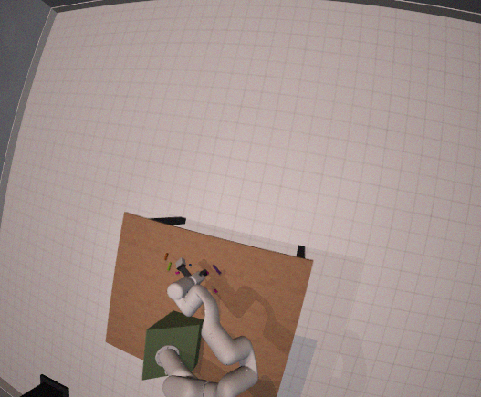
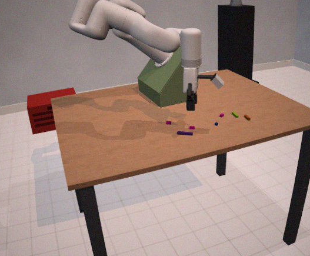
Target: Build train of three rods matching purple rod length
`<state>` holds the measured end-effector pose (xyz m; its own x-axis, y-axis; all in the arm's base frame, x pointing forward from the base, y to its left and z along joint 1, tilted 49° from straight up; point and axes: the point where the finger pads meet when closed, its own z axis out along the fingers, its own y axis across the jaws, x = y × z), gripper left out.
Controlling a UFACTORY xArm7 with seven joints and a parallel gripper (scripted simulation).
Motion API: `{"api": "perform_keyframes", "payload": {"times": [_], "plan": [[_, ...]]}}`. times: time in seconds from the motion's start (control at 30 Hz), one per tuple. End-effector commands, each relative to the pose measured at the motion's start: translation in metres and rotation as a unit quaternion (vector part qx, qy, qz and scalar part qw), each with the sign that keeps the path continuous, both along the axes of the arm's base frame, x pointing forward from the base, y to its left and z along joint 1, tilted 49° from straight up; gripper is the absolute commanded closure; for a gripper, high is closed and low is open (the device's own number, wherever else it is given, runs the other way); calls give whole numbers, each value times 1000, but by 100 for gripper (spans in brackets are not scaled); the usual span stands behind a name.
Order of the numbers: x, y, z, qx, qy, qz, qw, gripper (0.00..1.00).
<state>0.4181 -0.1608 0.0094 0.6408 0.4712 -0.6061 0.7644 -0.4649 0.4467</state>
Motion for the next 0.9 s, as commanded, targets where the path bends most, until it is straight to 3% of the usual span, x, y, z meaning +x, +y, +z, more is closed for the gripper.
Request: {"api": "perform_keyframes", "payload": {"times": [0.0, 0.63, 0.87], "plan": [[2, 2, 1, 1, -2, 2, 1000, 0], [2, 3, 0, 1, -5, 0, 1000, 0], [2, 10, -9, -2, -50, -40, 998, 0]]}}
